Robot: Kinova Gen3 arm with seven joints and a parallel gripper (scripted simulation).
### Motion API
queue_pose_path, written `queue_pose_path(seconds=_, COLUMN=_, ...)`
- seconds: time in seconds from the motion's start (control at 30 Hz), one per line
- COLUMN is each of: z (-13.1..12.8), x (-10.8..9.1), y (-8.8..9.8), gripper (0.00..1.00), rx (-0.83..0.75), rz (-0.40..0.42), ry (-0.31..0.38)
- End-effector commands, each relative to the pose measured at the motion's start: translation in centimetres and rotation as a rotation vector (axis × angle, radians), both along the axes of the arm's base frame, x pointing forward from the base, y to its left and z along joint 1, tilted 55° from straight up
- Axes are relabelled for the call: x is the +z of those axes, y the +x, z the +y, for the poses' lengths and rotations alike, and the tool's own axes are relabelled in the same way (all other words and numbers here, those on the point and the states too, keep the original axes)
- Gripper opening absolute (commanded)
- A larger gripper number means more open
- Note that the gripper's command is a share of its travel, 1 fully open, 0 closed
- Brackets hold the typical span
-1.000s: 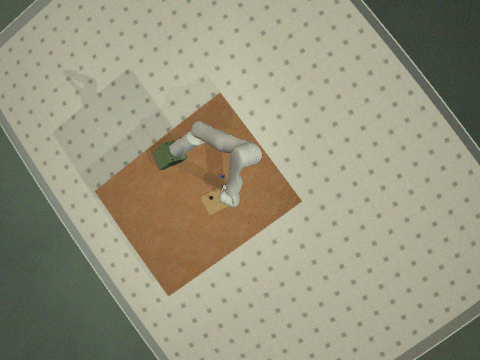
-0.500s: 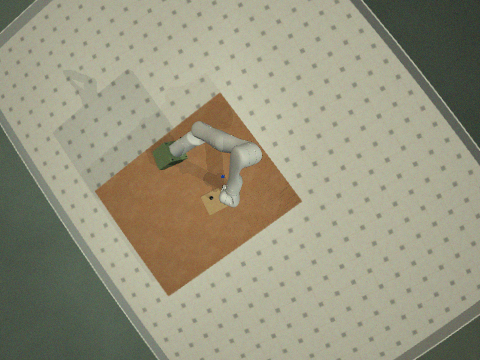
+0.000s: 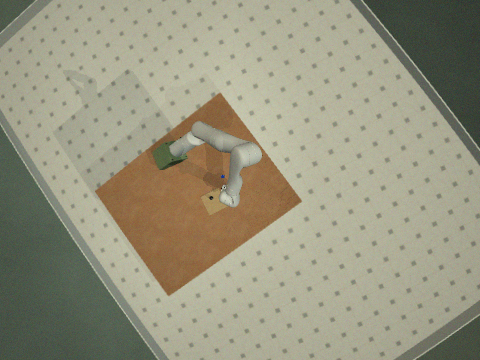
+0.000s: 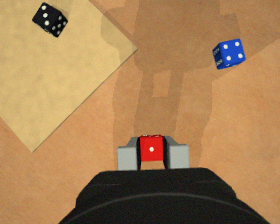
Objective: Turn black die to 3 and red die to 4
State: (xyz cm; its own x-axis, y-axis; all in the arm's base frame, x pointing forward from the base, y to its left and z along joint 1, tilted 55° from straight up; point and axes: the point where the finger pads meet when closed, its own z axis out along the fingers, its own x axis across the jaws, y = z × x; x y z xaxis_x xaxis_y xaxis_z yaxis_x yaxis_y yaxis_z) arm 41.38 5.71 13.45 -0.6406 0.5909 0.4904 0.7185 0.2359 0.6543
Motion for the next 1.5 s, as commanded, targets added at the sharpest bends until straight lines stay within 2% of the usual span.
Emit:
queue_pose_path(seconds=0.0, z=-0.5, x=0.3, y=0.0, gripper=0.4, rx=-0.004, rz=-0.002, ry=-0.002)
queue_pose_path(seconds=0.27, z=-2.5, x=1.8, y=-0.7, gripper=0.4, rx=-0.004, rz=-0.002, ry=-0.002)
queue_pose_path(seconds=0.53, z=-6.1, x=4.5, y=-2.0, gripper=0.4, rx=-0.004, rz=-0.002, ry=-0.002)
queue_pose_path(seconds=0.7, z=-7.4, x=5.5, y=-2.5, gripper=0.4, rx=-0.004, rz=-0.002, ry=-0.002)
queue_pose_path(seconds=1.17, z=-7.7, x=5.7, y=-2.6, gripper=0.4, rx=-0.003, rz=-0.003, ry=-0.003)
queue_pose_path(seconds=1.33, z=-7.0, x=5.7, y=-2.1, gripper=0.4, rx=0.055, rz=-0.079, ry=-0.03)
queue_pose_path(seconds=1.47, z=-6.8, x=5.6, y=-1.9, gripper=0.4, rx=0.069, rz=-0.099, ry=-0.037)
